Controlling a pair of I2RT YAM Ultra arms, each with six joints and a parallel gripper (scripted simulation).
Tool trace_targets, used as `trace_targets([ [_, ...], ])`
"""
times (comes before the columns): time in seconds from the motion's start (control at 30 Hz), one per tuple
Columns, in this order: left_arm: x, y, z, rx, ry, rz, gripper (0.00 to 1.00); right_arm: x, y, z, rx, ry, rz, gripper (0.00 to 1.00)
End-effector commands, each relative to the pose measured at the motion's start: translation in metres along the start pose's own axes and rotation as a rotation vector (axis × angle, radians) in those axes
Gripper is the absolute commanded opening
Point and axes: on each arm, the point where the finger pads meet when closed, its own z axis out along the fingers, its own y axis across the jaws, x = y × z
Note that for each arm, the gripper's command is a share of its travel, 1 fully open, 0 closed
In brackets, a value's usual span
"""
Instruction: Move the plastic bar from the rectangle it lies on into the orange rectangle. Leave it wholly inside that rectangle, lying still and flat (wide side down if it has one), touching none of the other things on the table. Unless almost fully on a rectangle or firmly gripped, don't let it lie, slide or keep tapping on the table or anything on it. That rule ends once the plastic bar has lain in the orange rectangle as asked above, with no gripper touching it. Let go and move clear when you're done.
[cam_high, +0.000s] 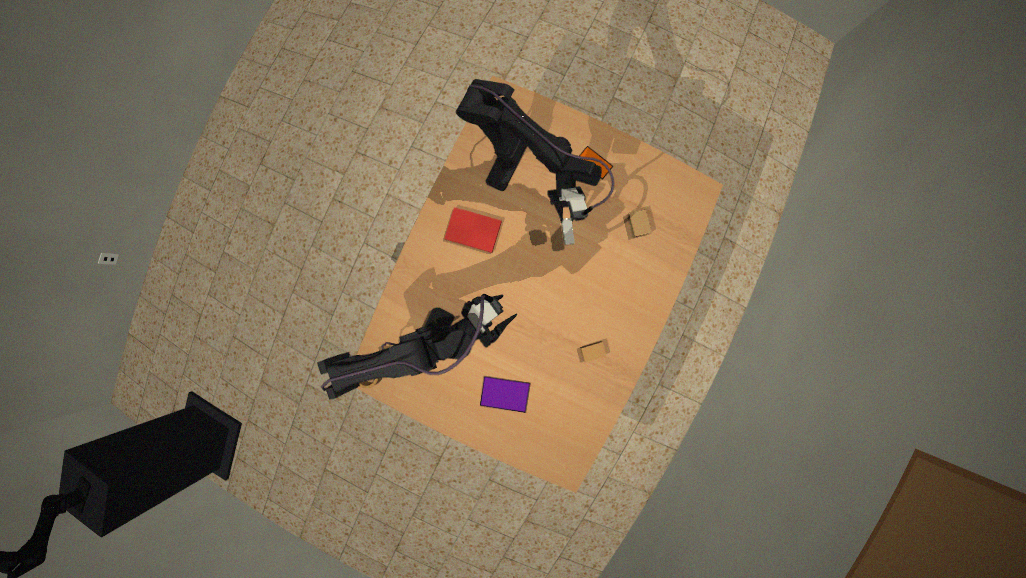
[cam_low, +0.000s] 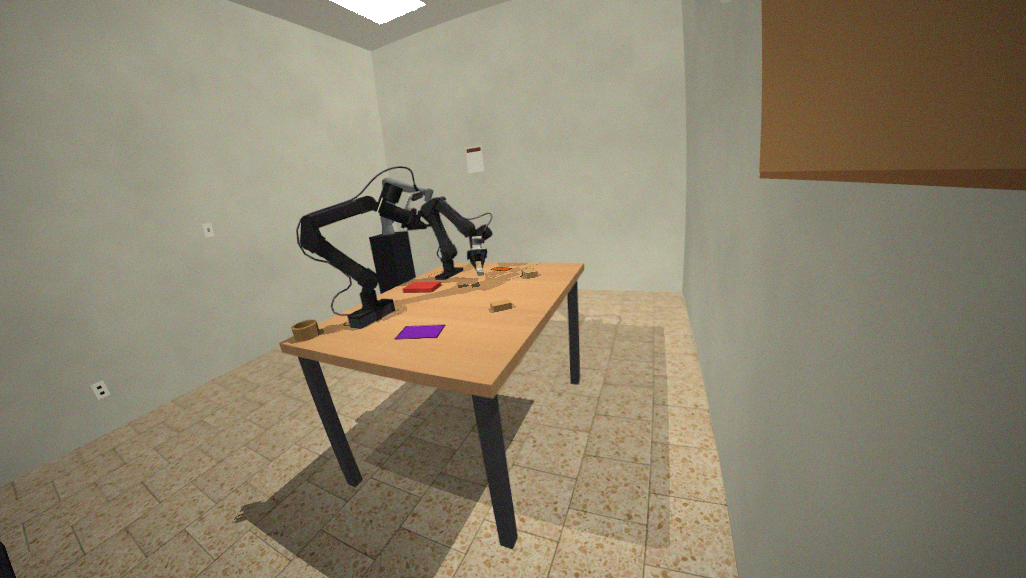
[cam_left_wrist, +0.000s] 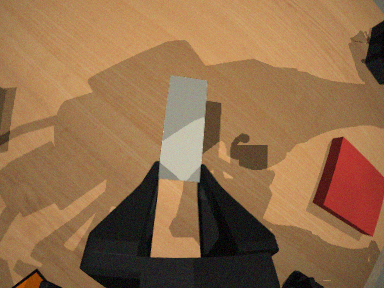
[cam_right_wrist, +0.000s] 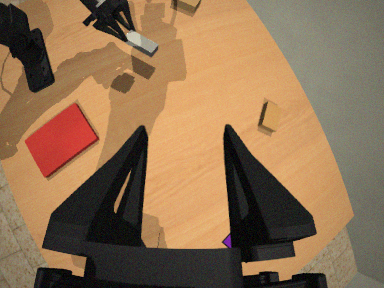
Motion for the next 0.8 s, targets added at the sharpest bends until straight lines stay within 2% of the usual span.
trace_targets([
  [0.0, -0.001, 0.007, -0.024, -0.034, -0.052, 0.017, 0.24, 0.003, -0.002, -0.007, 0.099, -0.014, 0.112, 0.57],
  [0.23, 0.046, 0.041, -0.063, -0.201, -0.056, -0.117, 0.24, -0.009, 0.008, -0.048, 0.12, -0.175, 0.199, 0.57],
  [0.4, 0.08, 0.076, -0.097, -0.357, -0.058, -0.226, 0.24, -0.011, 0.013, -0.066, 0.115, -0.248, 0.235, 0.57],
  [0.47, 0.098, 0.089, -0.113, -0.424, -0.057, -0.287, 0.24, -0.009, 0.015, -0.07, 0.108, -0.252, 0.237, 0.57],
  [0.53, 0.098, 0.089, -0.113, -0.424, -0.057, -0.287, 0.24, -0.009, 0.015, -0.07, 0.108, -0.252, 0.237, 0.57],
  [0.6, 0.114, 0.099, -0.127, -0.483, -0.056, -0.343, 0.24, -0.009, 0.017, -0.072, 0.104, -0.261, 0.237, 0.57],
  [0.7, 0.134, 0.112, -0.144, -0.555, -0.048, -0.405, 0.24, -0.023, 0.016, -0.071, 0.097, -0.308, 0.236, 0.57],
  [0.77, 0.142, 0.116, -0.15, -0.578, -0.048, -0.432, 0.24, -0.045, 0.014, -0.068, 0.092, -0.363, 0.226, 0.57],
])
